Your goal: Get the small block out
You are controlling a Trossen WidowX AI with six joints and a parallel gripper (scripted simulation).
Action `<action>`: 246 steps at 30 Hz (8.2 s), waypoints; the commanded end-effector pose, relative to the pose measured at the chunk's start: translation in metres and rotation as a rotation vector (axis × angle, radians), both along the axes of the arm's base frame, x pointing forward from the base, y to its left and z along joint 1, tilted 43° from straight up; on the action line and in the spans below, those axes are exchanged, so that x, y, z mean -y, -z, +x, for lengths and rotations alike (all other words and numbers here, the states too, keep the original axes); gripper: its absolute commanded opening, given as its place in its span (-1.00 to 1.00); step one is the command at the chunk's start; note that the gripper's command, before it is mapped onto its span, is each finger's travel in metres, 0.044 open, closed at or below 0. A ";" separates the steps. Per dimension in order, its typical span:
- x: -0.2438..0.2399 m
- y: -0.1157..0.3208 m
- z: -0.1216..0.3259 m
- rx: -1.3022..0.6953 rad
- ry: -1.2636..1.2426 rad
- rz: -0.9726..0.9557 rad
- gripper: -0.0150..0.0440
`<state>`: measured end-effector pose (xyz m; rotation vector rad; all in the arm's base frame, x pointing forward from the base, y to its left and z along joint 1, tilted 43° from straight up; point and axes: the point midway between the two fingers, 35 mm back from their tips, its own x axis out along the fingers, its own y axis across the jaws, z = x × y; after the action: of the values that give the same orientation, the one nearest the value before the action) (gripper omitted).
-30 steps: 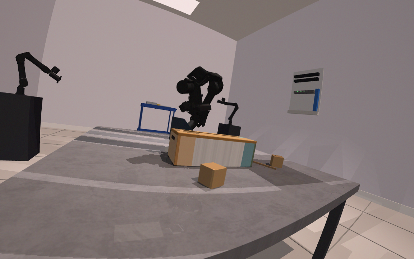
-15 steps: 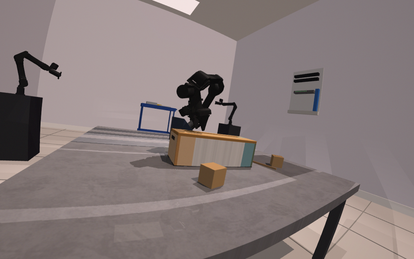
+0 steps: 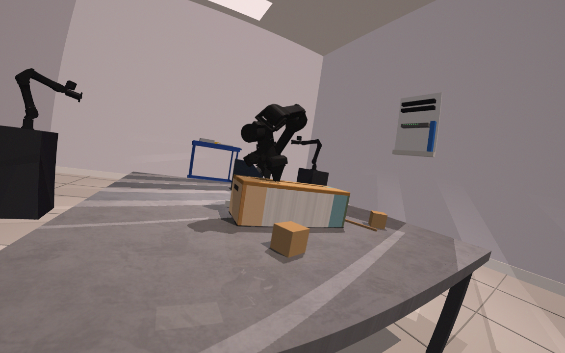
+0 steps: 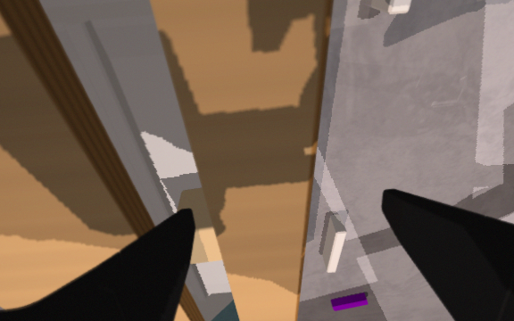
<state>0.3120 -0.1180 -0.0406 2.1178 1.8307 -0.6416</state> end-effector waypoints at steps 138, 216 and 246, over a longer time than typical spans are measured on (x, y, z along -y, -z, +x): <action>-0.099 -0.053 0.015 -0.010 0.001 0.016 0.86; -0.133 -0.112 0.029 -0.011 0.001 0.013 0.86; -0.119 -0.157 0.009 1.612 -1.076 -0.423 0.47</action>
<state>0.3327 -0.0040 0.1082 1.3596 1.5727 0.1991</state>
